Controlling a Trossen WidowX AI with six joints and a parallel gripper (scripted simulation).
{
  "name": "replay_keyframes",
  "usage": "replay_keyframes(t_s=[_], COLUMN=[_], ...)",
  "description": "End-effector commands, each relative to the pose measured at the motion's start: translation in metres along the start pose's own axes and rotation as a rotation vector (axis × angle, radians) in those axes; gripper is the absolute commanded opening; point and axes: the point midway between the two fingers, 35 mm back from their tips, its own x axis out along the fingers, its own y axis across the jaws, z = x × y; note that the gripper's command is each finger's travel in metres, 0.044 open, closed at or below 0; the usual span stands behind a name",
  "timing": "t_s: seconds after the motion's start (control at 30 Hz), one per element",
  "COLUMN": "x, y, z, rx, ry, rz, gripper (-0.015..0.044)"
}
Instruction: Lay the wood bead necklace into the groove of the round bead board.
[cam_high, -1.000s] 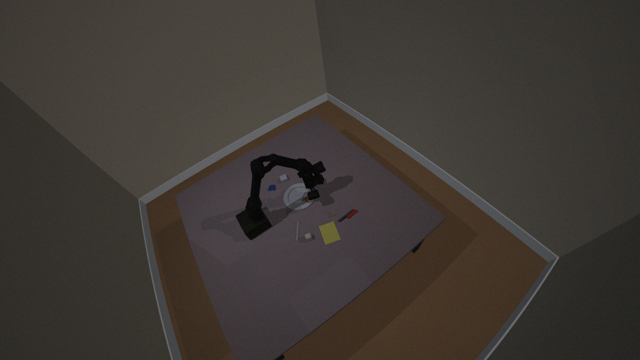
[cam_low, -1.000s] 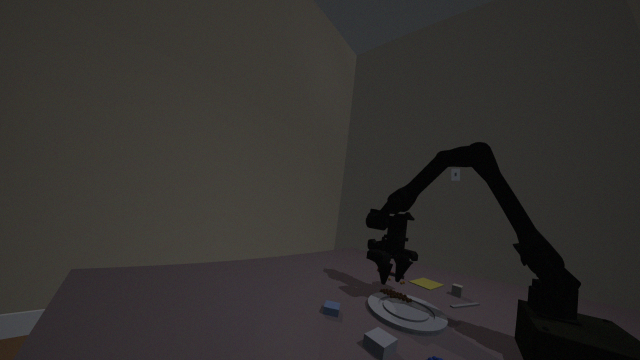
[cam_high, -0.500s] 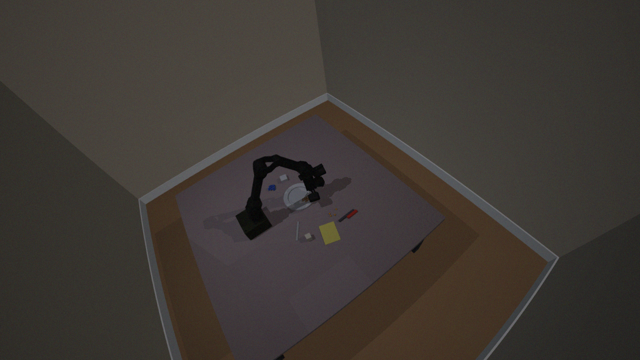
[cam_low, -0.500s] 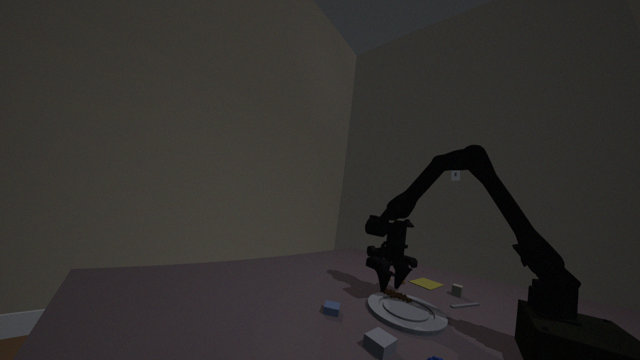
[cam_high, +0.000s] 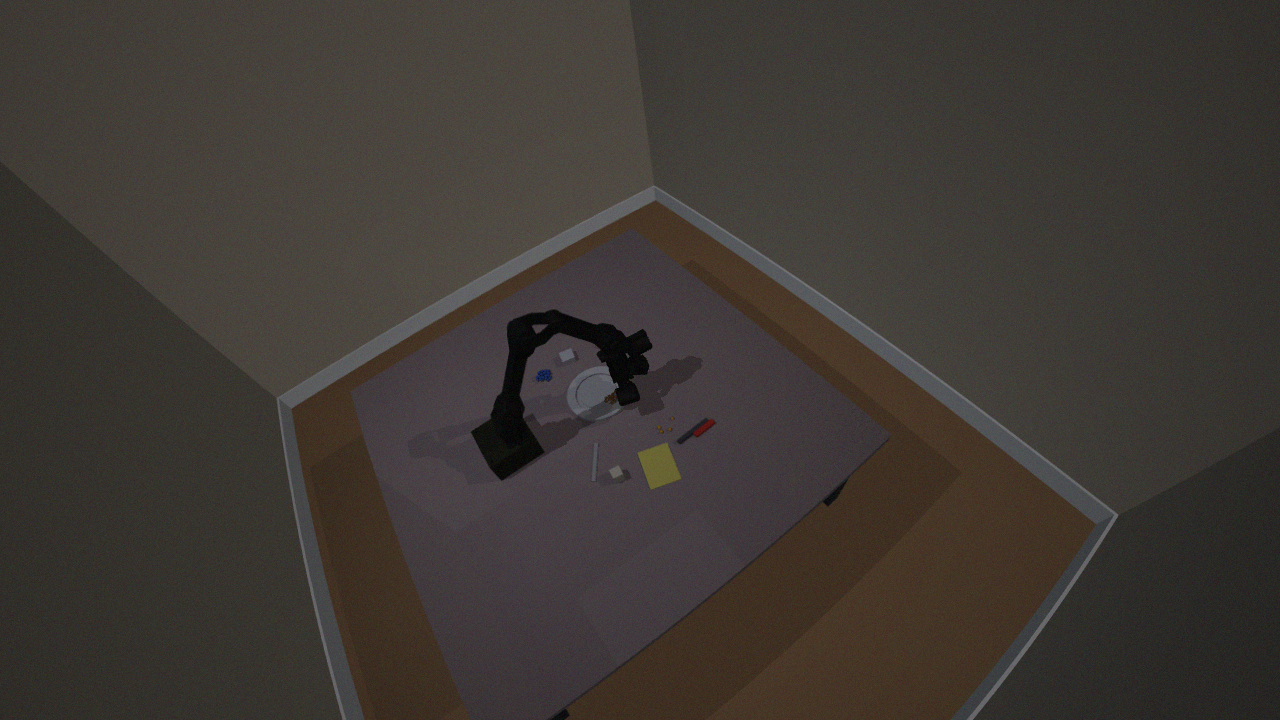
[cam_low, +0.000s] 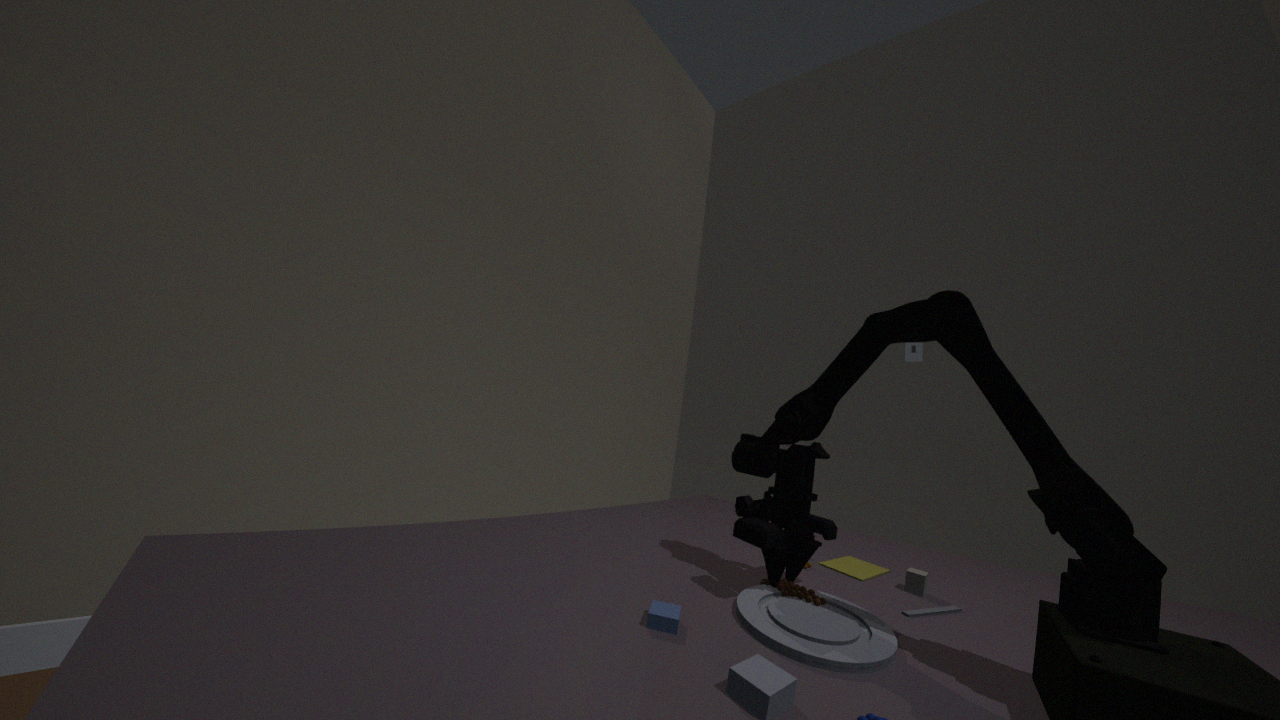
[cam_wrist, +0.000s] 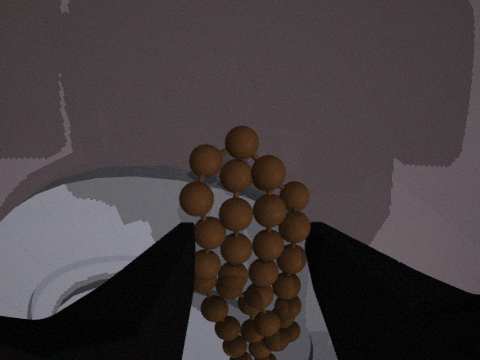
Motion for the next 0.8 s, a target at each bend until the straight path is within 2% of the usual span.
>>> replay_keyframes(t_s=[0.0,0.2,0.77], x=[-0.0003,-0.0003,-0.0003], y=[0.0,0.0,0.0], z=[0.0001,0.0001,0.0001], rx=[0.0,0.0,0.0], ry=[0.0,0.0,0.0], rz=[0.0,0.0,0.0], gripper=[0.0041,0.0001,0.0])
